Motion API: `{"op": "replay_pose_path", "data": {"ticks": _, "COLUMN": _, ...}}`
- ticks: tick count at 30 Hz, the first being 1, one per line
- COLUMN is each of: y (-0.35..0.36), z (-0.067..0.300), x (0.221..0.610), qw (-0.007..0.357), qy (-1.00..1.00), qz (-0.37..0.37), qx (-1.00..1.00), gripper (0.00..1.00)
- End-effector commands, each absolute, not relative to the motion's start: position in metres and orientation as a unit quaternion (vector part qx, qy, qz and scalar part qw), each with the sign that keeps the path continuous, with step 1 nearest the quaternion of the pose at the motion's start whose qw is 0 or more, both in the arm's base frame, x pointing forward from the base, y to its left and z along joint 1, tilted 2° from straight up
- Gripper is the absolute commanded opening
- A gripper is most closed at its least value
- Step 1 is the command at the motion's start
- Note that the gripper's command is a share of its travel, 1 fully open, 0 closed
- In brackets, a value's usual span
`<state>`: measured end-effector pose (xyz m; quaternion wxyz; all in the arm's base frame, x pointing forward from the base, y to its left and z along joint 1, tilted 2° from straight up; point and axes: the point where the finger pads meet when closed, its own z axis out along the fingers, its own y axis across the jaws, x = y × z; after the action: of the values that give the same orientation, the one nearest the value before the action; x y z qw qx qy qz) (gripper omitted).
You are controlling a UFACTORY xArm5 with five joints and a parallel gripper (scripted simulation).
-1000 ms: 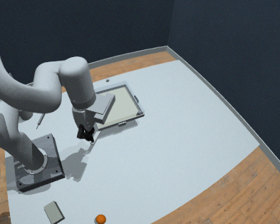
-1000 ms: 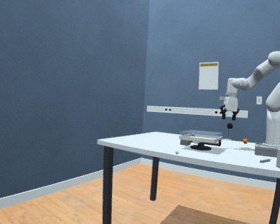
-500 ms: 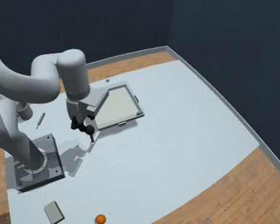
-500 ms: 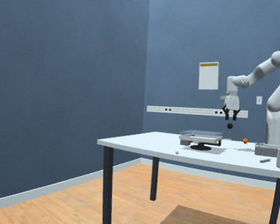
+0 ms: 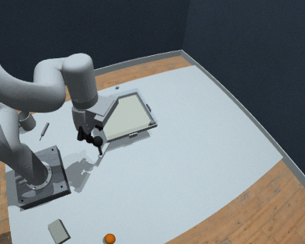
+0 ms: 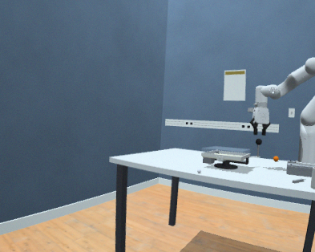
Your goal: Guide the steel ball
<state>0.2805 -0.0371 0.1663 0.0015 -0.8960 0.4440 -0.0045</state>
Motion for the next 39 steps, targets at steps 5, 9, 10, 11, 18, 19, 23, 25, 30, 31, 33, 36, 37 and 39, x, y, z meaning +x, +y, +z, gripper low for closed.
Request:
{"op": "replay_pose_path", "data": {"ticks": 5, "y": -0.0372, "z": 0.1674, "x": 0.2815, "qw": 0.002, "qy": 0.444, "qz": -0.006, "qx": -0.896, "gripper": 0.62}}
{"op": "replay_pose_path", "data": {"ticks": 9, "y": -0.0372, "z": 0.1674, "x": 0.2815, "qw": 0.002, "qy": 0.444, "qz": -0.006, "qx": -0.896, "gripper": 0.62}}
{"op": "replay_pose_path", "data": {"ticks": 10, "y": -0.0372, "z": 0.1674, "x": 0.2815, "qw": 0.002, "qy": 0.444, "qz": -0.006, "qx": -0.896, "gripper": 0.62}}
{"op": "replay_pose_path", "data": {"ticks": 11, "y": -0.0372, "z": 0.1674, "x": 0.2815, "qw": 0.002, "qy": 0.444, "qz": -0.006, "qx": -0.896, "gripper": 0.62}}
{"op": "replay_pose_path", "data": {"ticks": 18, "y": -0.0372, "z": 0.1674, "x": 0.2815, "qw": 0.002, "qy": 0.444, "qz": -0.006, "qx": -0.896, "gripper": 0.62}}
{"op": "replay_pose_path", "data": {"ticks": 19, "y": -0.0372, "z": 0.1674, "x": 0.2815, "qw": 0.002, "qy": 0.444, "qz": -0.006, "qx": -0.896, "gripper": 0.62}}
{"op": "replay_pose_path", "data": {"ticks": 23, "y": -0.0372, "z": 0.1671, "x": 0.2815, "qw": 0.002, "qy": 0.444, "qz": -0.006, "qx": -0.896, "gripper": 0.62}}
{"op": "replay_pose_path", "data": {"ticks": 25, "y": -0.0372, "z": 0.1667, "x": 0.2815, "qw": 0.002, "qy": 0.444, "qz": -0.006, "qx": -0.896, "gripper": 0.62}}
{"op": "replay_pose_path", "data": {"ticks": 30, "y": -0.0373, "z": 0.1652, "x": 0.2816, "qw": 0.002, "qy": 0.444, "qz": -0.006, "qx": -0.896, "gripper": 0.62}}
{"op": "replay_pose_path", "data": {"ticks": 31, "y": -0.0373, "z": 0.1647, "x": 0.2817, "qw": 0.002, "qy": 0.444, "qz": -0.006, "qx": -0.896, "gripper": 0.62}}
{"op": "replay_pose_path", "data": {"ticks": 33, "y": -0.0374, "z": 0.1637, "x": 0.2817, "qw": 0.002, "qy": 0.444, "qz": -0.006, "qx": -0.896, "gripper": 0.62}}
{"op": "replay_pose_path", "data": {"ticks": 36, "y": -0.0374, "z": 0.1626, "x": 0.2818, "qw": 0.002, "qy": 0.444, "qz": -0.006, "qx": -0.896, "gripper": 0.62}}
{"op": "replay_pose_path", "data": {"ticks": 37, "y": -0.0374, "z": 0.1626, "x": 0.2818, "qw": 0.002, "qy": 0.444, "qz": -0.006, "qx": -0.896, "gripper": 0.62}}
{"op": "replay_pose_path", "data": {"ticks": 39, "y": -0.0375, "z": 0.1613, "x": 0.2819, "qw": 0.002, "qy": 0.444, "qz": -0.006, "qx": -0.896, "gripper": 0.62}}
